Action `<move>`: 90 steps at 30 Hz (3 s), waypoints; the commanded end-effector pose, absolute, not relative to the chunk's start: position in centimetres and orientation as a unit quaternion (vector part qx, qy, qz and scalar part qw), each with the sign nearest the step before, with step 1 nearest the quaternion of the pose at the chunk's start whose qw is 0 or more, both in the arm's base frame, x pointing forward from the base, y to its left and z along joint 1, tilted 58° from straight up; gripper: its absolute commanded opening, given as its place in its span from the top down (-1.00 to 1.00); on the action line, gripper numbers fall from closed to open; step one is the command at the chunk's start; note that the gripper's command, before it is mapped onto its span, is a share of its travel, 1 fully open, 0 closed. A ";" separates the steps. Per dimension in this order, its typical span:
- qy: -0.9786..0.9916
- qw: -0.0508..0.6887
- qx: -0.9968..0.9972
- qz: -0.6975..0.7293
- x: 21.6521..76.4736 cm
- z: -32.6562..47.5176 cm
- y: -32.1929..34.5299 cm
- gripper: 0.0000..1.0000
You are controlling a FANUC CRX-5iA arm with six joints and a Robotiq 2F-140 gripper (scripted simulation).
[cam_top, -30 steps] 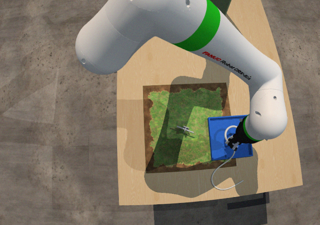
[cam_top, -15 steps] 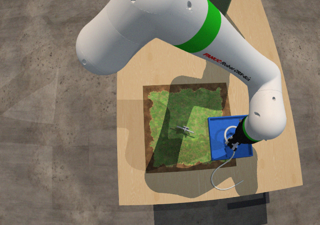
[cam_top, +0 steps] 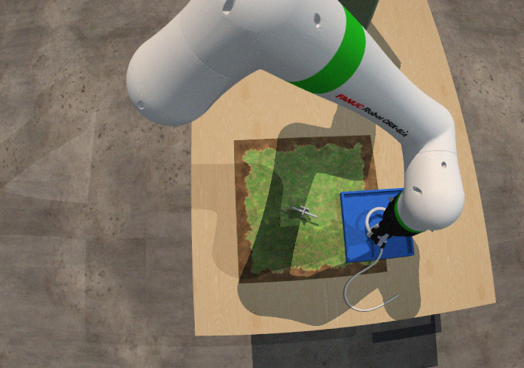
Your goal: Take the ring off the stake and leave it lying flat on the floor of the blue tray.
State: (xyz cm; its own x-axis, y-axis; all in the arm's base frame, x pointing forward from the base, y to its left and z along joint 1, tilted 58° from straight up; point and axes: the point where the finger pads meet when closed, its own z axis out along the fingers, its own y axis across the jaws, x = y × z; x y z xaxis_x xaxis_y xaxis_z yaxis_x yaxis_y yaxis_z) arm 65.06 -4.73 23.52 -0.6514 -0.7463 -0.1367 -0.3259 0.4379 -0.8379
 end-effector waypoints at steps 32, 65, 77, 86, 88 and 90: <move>0.809 0.255 -0.331 -0.414 66.8 22.2 -5.9 0.80; 0.809 0.255 -0.331 -0.414 66.8 22.2 -5.9 0.80; 0.809 0.255 -0.331 -0.414 66.8 22.2 -5.9 0.52; 0.809 0.255 -0.331 -0.414 66.8 22.2 -5.9 0.52; 0.809 0.255 -0.331 -0.414 66.8 22.2 -5.9 0.52; 0.809 0.255 -0.331 -0.414 66.8 22.2 -5.9 0.52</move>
